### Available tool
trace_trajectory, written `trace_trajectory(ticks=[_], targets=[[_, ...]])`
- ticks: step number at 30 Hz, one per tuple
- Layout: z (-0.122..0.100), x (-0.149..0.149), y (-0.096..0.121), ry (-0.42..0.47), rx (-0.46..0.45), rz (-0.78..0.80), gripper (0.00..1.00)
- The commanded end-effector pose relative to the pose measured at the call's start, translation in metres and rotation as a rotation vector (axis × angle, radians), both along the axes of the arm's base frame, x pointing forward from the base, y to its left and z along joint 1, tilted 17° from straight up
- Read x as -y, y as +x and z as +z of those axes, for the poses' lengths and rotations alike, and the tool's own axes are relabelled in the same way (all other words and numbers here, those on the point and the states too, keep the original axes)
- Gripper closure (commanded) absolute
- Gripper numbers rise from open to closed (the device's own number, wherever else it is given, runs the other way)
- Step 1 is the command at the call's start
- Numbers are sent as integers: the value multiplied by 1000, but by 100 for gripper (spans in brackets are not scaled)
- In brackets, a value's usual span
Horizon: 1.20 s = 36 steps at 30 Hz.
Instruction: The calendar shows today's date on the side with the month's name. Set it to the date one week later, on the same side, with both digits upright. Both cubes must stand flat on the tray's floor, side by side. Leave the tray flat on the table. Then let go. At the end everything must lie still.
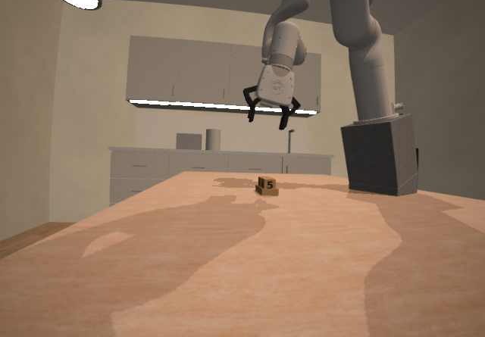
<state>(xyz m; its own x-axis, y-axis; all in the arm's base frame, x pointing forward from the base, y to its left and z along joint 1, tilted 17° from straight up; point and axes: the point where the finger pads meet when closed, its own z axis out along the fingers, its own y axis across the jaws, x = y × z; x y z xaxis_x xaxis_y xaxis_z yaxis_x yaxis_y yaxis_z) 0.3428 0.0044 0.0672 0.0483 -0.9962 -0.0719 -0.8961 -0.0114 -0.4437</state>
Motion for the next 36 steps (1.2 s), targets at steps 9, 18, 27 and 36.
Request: trace_trajectory(ticks=[9, 18, 27, 36], targets=[[3, 0, 1, 26, -184, 20, 0], [5, 0, 0, 26, -185, 20, 0], [5, 0, 0, 26, -185, 20, 0], [5, 0, 0, 26, -185, 20, 0]])
